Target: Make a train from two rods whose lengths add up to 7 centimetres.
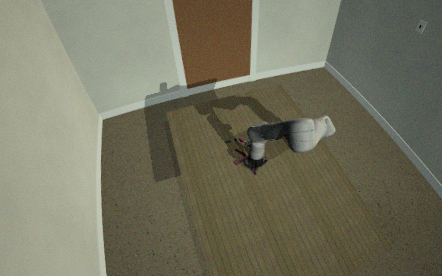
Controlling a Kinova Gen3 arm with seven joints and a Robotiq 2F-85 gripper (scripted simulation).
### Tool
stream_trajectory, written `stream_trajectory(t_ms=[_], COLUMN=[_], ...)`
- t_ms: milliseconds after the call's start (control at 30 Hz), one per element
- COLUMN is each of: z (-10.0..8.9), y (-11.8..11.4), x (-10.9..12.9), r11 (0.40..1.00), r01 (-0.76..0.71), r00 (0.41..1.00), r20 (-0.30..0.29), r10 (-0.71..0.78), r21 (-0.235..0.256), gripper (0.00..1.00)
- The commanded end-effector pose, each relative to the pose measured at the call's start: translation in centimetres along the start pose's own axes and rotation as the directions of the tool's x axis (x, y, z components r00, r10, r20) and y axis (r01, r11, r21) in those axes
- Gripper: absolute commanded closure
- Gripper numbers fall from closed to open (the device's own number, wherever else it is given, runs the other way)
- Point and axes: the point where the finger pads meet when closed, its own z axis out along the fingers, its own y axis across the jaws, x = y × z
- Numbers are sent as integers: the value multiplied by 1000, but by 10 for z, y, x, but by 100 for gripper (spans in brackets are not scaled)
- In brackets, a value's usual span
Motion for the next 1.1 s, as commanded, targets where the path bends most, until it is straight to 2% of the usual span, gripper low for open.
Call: stream_trajectory(t_ms=[0, 367, 500, 567, 600, 667, 700, 833, 867, 1067], z=[0, 0, 0, 0, 0, 0, 0, 0, 0, 0], y=[0, 0, 0, 0, 0, 0, 0, 0, 0, 0], x=[0, 0, 0, 0, 0, 0, 0, 0, 0, 0], r11=[1000, 1000, 1000, 1000, 1000, 1000, 1000, 1000, 1000, 1000], r01=[0, 0, 0, 0, 0, 0, 0, 0, 0, 0], r00=[1000, 1000, 1000, 1000, 1000, 1000, 1000, 1000, 1000, 1000], r20=[0, 0, 0, 0, 0, 0, 0, 0, 0, 0], r10=[0, 0, 0, 0, 0, 0, 0, 0, 0, 0], r21=[1, 1, 1, 1, 1, 1, 1, 1, 1, 1], gripper=[95, 95, 88, 88, 84, 84, 80, 80, 76, 76])
